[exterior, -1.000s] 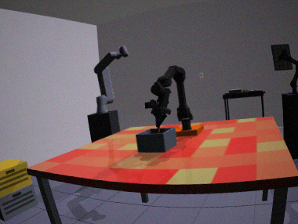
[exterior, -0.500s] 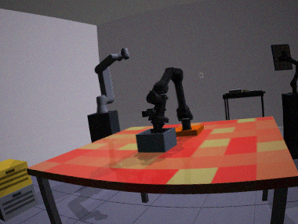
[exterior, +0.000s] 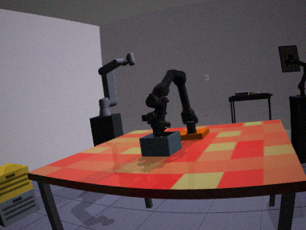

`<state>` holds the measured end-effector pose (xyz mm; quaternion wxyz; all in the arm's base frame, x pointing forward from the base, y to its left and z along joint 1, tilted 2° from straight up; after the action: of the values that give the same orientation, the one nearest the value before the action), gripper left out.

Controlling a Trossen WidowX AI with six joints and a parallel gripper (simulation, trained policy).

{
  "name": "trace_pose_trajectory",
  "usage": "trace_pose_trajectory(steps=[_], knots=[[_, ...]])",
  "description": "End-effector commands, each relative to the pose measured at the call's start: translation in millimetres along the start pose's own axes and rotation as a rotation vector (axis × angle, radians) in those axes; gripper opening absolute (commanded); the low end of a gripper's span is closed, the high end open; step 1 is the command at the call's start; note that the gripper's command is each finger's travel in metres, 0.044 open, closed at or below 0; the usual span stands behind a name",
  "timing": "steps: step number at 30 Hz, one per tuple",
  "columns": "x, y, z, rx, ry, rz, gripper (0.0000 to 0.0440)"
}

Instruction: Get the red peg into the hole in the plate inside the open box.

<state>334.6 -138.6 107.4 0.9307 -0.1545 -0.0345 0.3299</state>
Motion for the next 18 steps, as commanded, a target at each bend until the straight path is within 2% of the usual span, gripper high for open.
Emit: trace_pose_trajectory(steps=[1,18], knots=[[2.3,-7.9,-3.6,0.008,0.008,0.021,0.0147],[2.2,-45.4,-9.6,0.035,0.014,0.069,0.0114]])
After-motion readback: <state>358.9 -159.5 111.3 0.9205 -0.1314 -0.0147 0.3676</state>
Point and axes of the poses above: the point midway between the two fingers, 35 mm back from their tips, its own z axis back along the fingers, its own x axis across the jaws, y = z × x, the point moved 3 cm from there along z, back along the fingers, and after that the axes turned 7 degrees about z, right-handed, at the moved point
